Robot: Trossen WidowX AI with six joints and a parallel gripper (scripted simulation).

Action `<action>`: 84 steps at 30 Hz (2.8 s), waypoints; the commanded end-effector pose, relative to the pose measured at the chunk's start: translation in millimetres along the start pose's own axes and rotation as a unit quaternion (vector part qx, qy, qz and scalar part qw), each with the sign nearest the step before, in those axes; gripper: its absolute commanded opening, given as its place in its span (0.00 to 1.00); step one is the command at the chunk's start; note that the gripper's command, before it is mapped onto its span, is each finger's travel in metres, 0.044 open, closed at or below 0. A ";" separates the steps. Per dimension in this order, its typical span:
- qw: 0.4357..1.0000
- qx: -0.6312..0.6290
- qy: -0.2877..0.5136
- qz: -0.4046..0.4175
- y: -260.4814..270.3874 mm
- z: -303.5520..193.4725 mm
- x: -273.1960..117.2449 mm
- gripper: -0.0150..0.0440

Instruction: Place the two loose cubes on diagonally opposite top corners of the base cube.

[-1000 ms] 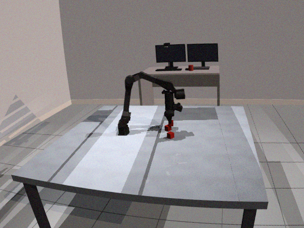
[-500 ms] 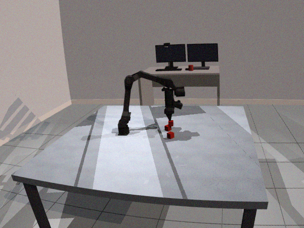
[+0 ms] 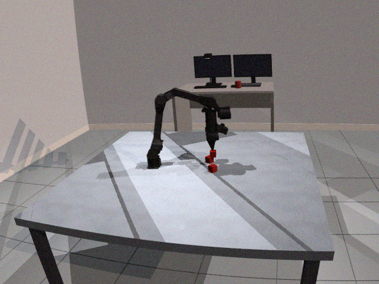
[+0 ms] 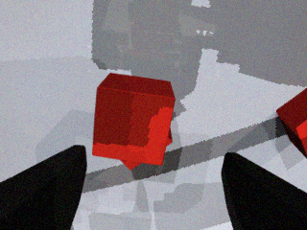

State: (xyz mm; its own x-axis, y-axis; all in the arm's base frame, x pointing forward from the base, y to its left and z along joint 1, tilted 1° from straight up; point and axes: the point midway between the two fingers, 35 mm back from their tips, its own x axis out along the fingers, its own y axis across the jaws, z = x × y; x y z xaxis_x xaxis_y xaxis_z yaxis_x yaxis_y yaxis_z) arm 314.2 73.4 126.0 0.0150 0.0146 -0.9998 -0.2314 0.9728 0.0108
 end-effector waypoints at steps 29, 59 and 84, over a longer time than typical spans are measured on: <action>0.941 -0.338 -0.003 -0.008 -116.7 -7.7 -11.3 0.70; 0.941 -0.338 -0.003 -0.008 -117.0 -8.5 56.8 0.70; 0.941 -0.338 -0.003 -0.008 -118.0 -5.7 46.8 0.43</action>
State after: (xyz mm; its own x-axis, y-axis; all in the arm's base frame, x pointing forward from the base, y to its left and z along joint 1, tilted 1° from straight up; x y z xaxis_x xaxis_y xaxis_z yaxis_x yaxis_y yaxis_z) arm 333.1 -41.3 66.5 0.0145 0.0077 -0.9999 -0.7951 0.6065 -0.0068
